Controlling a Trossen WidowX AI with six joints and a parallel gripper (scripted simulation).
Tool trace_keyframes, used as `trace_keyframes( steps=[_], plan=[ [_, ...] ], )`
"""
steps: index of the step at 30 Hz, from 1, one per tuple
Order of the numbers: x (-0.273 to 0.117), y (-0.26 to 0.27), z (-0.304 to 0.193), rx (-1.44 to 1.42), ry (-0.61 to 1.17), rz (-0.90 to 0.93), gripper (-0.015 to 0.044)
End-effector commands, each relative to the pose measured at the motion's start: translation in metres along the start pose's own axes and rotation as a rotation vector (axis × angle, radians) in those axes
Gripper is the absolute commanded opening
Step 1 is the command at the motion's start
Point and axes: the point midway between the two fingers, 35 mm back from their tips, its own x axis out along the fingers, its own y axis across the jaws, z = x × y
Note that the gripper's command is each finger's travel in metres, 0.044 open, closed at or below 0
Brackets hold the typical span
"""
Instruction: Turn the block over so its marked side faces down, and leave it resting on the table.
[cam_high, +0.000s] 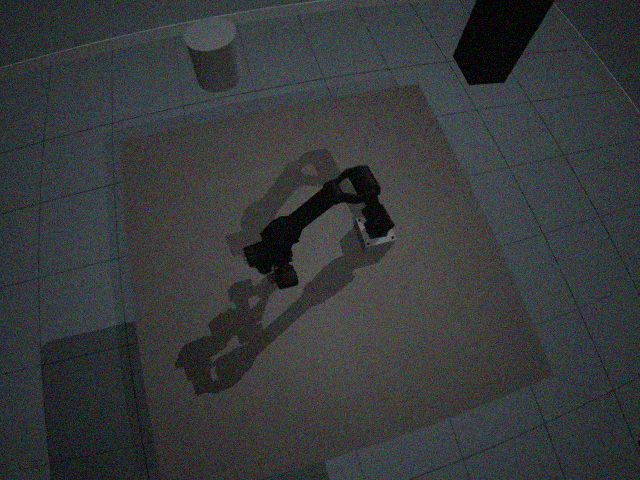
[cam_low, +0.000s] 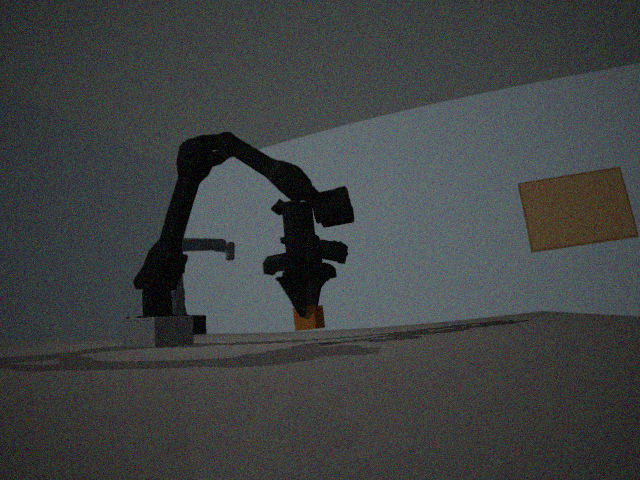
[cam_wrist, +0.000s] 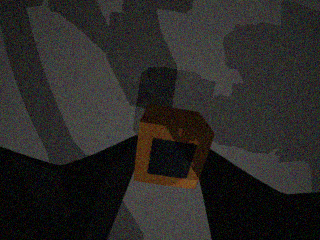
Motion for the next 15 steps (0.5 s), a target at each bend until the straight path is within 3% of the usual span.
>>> trace_keyframes(
  steps=[1,15],
  plan=[
    [0.0025,0.0001,-0.0008,0.0,-0.054,-0.005,0.0],
    [0.0076,0.0005,-0.0019,-0.002,-0.28,-0.006,0.0]
  ],
)
